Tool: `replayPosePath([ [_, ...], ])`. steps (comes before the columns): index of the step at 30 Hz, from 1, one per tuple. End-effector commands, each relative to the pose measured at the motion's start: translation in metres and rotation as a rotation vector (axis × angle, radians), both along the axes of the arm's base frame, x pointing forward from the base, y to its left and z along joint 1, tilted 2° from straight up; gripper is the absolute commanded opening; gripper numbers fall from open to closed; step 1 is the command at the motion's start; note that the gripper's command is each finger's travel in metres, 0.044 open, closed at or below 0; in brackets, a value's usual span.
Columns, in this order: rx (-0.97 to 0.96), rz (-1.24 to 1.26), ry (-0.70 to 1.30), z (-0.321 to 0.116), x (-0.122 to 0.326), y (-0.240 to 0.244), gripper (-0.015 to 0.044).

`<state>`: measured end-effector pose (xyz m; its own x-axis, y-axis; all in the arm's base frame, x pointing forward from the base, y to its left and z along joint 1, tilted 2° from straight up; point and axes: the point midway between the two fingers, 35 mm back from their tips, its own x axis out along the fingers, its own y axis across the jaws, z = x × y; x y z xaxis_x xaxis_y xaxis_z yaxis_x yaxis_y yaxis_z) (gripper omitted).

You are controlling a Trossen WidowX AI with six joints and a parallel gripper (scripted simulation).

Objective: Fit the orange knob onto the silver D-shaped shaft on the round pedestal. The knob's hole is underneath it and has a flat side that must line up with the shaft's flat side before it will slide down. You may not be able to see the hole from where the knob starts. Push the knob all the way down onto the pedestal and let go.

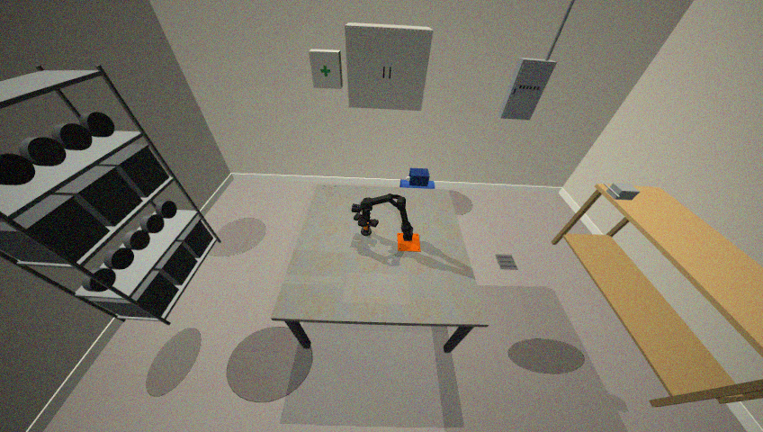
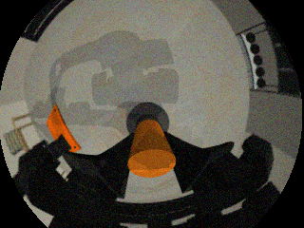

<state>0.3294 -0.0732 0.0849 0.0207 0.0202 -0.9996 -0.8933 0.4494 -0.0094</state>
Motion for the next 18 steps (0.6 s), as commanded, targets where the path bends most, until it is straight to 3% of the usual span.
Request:
replayPosePath([
  [1,-0.002,-0.001,0.001,-0.003,-0.0002,-0.0001,0.0],
  [9,0.0,0.0,0.0,-0.0012,0.0,0.0001,0.0],
  [18,0.0,0.0,0.0,-0.0012,0.0,0.0001,0.0236],
])
